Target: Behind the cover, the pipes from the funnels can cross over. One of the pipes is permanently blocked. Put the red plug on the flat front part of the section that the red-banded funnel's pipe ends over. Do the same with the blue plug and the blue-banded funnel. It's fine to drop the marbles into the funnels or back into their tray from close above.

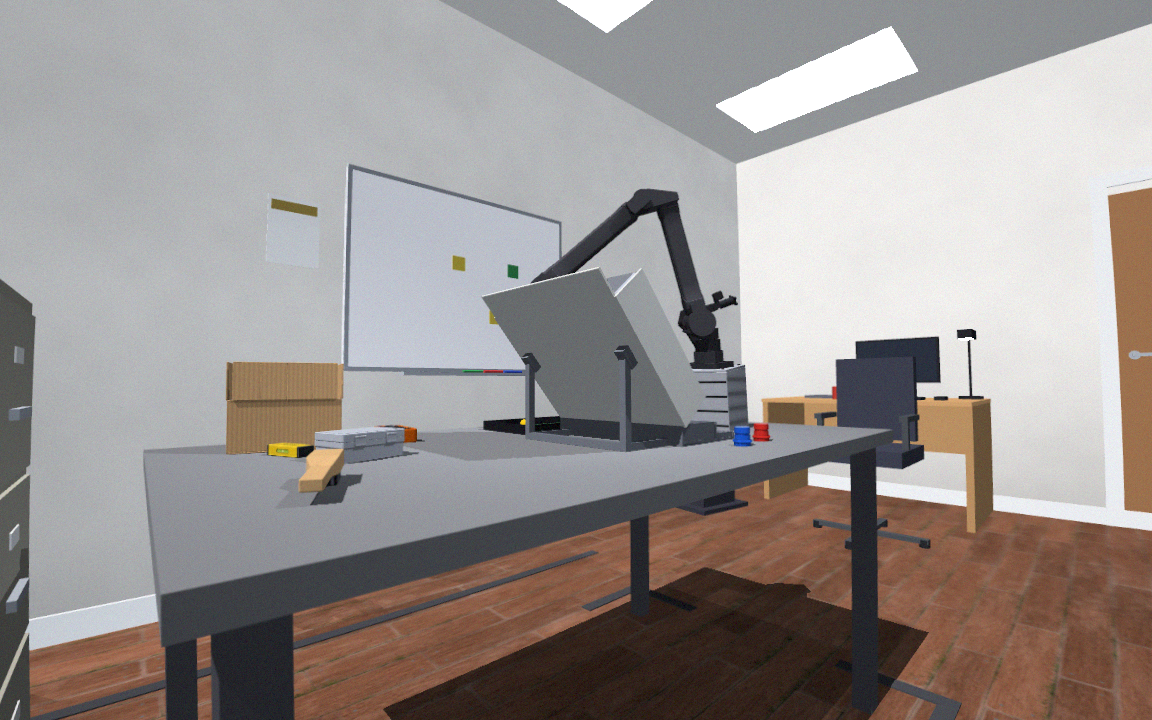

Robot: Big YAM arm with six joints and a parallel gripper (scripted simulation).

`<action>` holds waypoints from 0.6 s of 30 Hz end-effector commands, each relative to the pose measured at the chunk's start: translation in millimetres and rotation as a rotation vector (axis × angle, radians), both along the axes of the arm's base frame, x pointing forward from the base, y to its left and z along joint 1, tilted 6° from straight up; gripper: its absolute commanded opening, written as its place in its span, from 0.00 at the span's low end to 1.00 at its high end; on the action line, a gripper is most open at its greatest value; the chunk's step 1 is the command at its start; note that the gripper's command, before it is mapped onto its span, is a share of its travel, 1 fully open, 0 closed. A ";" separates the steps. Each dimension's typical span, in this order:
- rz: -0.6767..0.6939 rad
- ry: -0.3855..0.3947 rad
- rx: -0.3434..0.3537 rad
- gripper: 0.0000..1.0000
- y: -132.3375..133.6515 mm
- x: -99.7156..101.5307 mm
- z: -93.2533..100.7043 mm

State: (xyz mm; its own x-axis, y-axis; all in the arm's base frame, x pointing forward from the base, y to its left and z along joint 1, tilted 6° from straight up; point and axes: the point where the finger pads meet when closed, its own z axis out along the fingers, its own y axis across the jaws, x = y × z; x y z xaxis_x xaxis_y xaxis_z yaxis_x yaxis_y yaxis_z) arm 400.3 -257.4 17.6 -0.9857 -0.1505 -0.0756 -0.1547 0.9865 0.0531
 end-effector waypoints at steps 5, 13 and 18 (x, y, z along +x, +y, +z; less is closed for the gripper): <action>0.001 -0.022 -0.013 0.00 -18.7 15.7 8.7; 0.001 -0.019 -0.011 0.00 -19.9 11.9 10.6; 0.001 -0.016 -0.009 0.00 -18.4 -11.1 21.1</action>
State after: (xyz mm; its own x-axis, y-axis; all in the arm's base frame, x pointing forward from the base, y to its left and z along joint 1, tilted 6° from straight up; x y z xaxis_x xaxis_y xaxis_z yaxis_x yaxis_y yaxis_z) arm 396.2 -264.1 17.6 -0.9867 -0.1504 -0.0624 -0.1544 0.9858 0.0656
